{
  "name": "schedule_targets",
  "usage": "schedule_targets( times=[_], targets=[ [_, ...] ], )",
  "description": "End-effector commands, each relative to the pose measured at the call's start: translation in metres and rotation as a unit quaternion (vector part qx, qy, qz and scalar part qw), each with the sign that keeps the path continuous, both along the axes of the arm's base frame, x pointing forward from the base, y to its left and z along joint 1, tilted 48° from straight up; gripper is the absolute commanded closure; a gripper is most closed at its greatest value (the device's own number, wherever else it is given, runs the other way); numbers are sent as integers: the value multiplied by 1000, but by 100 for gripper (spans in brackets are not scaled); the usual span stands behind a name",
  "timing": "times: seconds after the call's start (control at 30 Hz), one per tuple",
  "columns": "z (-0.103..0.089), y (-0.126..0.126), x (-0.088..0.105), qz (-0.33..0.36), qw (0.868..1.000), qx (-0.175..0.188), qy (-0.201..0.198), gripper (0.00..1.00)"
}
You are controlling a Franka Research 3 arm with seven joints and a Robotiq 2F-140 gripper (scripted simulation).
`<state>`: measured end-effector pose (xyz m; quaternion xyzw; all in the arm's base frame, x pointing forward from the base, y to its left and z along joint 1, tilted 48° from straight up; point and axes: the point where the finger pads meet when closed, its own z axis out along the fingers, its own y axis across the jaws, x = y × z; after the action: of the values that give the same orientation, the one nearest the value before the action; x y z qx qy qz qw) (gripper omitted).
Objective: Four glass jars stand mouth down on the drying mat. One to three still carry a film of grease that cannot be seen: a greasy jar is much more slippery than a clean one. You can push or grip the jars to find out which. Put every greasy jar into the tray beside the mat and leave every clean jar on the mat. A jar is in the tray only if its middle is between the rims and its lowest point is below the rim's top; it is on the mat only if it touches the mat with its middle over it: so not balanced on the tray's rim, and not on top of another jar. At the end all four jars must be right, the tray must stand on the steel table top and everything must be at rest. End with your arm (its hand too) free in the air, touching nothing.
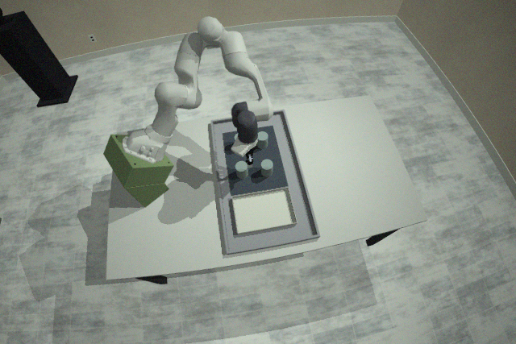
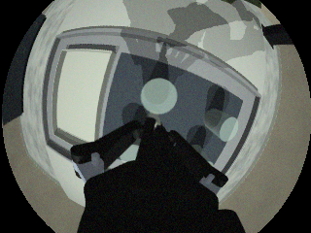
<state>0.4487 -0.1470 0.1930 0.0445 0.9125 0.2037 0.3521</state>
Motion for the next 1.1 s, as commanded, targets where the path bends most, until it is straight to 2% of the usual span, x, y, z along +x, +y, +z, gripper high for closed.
schedule_targets(
  times=[0.0, 1.07],
  targets=[
    [0, -2, -1, -1, 1000, -2, -2, 100],
    [-1, -2, -5, -1, 1000, -2, -2, 100]
  ],
)
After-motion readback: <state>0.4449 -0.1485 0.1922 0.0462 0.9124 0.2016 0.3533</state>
